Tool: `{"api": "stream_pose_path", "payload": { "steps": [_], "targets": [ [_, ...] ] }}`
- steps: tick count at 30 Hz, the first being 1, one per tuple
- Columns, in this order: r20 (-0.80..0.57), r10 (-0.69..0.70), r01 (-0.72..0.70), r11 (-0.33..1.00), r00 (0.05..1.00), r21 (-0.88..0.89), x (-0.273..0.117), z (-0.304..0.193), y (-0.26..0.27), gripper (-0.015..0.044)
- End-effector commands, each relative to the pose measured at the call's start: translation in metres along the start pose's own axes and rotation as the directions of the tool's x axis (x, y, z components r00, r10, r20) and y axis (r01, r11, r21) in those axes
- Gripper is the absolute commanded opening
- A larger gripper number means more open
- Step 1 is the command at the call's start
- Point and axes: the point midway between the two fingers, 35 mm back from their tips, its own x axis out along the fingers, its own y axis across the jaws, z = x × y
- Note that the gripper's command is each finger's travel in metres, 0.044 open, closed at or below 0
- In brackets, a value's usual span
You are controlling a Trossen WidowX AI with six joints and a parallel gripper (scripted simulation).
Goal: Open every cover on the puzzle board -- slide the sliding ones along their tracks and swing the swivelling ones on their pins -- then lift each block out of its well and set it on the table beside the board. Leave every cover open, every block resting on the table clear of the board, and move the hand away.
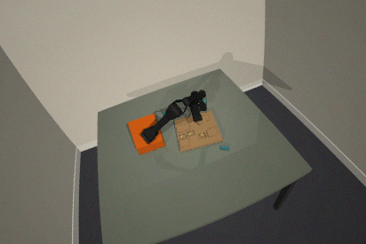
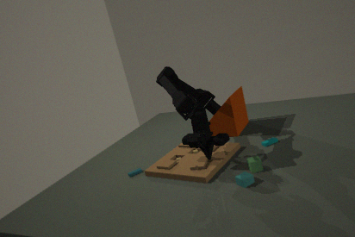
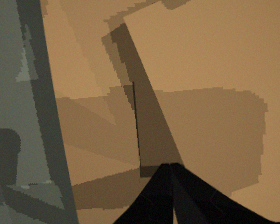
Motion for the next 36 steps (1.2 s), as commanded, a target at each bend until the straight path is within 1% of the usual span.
{"api": "stream_pose_path", "payload": {
  "steps": [1, 36],
  "targets": [
    [0.000, -0.008, 0.008, 1.000, 1.000, -0.005, 0.002, -0.001, -0.006, 0.0000],
    [0.000, -0.010, 0.010, 1.000, 1.000, -0.006, 0.002, 0.007, -0.044, 0.0000]
  ]
}}
